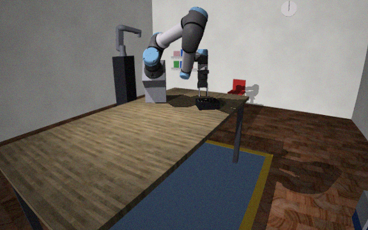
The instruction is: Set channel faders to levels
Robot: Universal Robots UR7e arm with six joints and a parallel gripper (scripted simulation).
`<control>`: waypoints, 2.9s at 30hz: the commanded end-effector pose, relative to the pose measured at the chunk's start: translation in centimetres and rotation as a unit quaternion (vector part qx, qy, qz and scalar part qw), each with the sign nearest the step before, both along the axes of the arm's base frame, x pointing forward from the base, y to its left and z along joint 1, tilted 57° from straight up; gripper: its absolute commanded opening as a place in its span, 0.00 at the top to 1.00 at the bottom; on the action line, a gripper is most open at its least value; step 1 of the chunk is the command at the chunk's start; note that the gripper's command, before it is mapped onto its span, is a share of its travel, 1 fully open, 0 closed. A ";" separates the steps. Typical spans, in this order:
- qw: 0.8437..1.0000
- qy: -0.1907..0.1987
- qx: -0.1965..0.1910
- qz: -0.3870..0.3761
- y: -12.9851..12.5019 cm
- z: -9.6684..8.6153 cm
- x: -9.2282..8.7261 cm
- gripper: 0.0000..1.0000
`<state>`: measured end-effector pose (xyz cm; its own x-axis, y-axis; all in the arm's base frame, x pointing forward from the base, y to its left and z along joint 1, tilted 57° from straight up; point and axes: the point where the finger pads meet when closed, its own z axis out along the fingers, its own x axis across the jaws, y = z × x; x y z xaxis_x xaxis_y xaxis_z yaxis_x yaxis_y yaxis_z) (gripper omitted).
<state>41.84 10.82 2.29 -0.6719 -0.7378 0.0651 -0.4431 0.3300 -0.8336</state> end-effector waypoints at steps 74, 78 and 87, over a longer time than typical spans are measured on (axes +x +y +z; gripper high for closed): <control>1.000 -0.004 0.003 -0.005 -0.9 -0.8 1.0 1.00; 1.000 -0.004 0.003 -0.005 -1.0 -1.0 1.1 1.00; 1.000 -0.004 0.003 -0.005 -1.2 -1.2 1.3 1.00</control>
